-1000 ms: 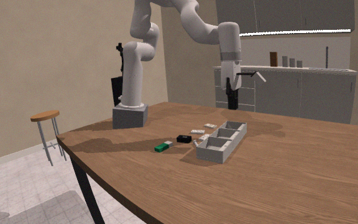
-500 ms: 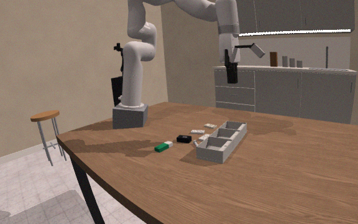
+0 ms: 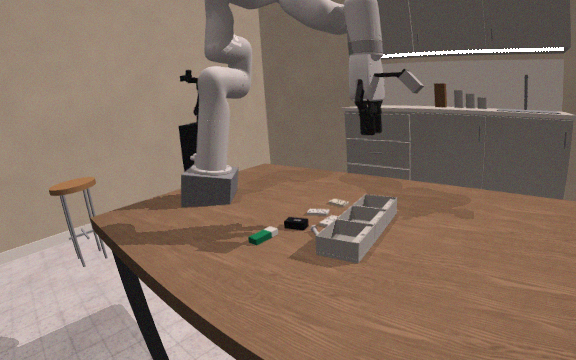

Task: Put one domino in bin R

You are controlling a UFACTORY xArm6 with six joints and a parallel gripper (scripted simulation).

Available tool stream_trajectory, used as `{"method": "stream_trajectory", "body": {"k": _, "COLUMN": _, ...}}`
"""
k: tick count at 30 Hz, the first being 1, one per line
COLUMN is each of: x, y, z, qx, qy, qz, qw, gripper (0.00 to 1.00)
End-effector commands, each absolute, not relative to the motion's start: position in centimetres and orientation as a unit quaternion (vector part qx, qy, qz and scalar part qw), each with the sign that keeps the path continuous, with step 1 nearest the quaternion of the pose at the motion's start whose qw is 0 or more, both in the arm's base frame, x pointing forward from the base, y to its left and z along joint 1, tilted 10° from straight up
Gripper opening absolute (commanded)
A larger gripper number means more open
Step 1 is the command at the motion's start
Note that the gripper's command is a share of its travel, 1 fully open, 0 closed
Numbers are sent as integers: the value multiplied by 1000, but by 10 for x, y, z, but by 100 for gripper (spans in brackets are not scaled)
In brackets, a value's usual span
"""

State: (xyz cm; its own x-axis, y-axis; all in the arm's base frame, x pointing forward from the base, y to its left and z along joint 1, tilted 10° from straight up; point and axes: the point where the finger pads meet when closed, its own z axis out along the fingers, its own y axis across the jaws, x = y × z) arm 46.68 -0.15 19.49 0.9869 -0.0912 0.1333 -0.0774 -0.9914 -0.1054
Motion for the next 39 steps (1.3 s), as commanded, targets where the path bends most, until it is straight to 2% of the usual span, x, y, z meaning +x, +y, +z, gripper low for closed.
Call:
{"method": "stream_trajectory", "body": {"k": 1, "x": 451, "y": -13, "z": 160, "qx": -989, "qy": 120, "qz": -67, "qw": 55, "gripper": 41}}
{"method": "stream_trajectory", "body": {"k": 17, "x": 405, "y": -47, "z": 58, "qx": -947, "qy": 310, "qz": -45, "qw": 68, "gripper": 41}}
{"method": "stream_trajectory", "body": {"k": 39, "x": 404, "y": -47, "z": 57, "qx": -831, "qy": 549, "qz": -26, "qw": 88, "gripper": 41}}
